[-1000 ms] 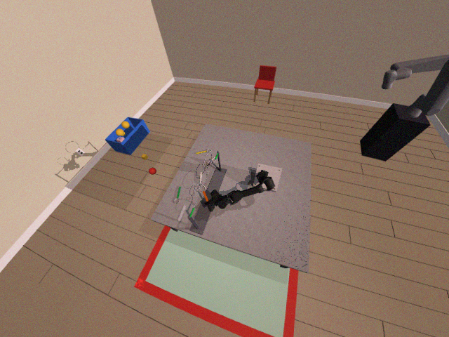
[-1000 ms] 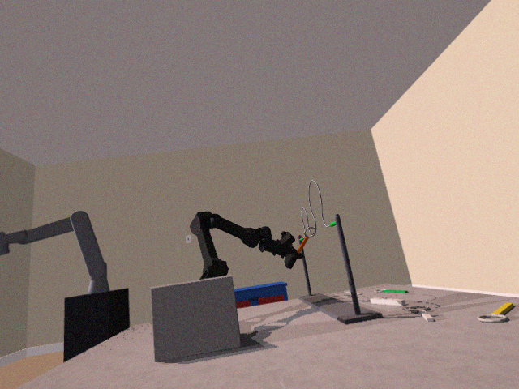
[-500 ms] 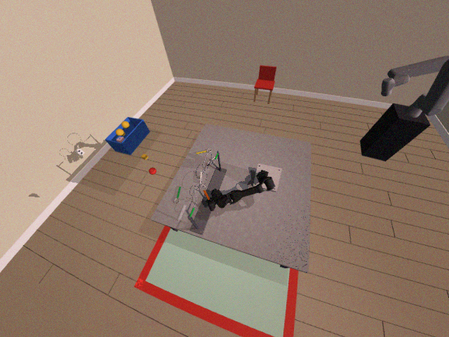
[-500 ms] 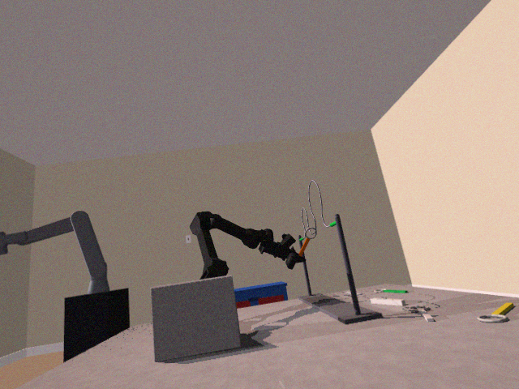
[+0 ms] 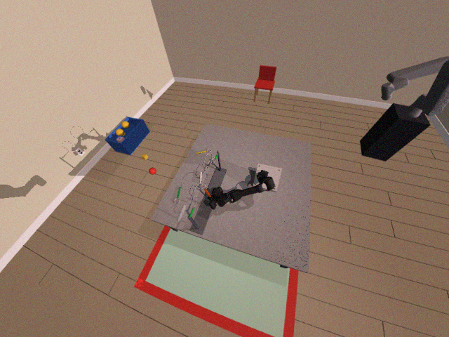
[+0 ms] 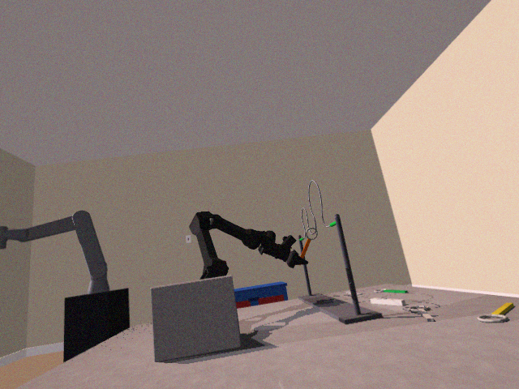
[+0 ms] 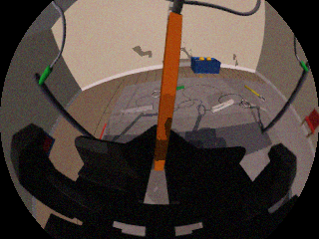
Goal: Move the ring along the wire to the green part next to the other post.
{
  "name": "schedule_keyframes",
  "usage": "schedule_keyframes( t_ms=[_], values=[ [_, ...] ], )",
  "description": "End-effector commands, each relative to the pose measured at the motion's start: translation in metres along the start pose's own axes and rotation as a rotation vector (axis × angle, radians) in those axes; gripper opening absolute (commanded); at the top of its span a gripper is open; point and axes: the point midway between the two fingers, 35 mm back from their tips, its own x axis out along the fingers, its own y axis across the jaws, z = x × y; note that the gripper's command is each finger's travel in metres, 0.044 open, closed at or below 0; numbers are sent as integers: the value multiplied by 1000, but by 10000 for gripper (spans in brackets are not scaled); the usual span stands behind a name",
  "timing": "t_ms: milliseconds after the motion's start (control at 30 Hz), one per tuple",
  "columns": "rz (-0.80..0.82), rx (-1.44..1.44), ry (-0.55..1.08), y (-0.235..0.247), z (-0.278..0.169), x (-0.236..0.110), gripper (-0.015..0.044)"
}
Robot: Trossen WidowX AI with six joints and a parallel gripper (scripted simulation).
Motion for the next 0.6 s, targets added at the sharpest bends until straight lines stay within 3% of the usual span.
schedule_keyframes(
  t_ms=[0, 567],
  values=[
    [-43, -55, -1, -14, -1, 1, -150],
    [-122, -181, -9, -42, 3, 0, -150]
  ],
)
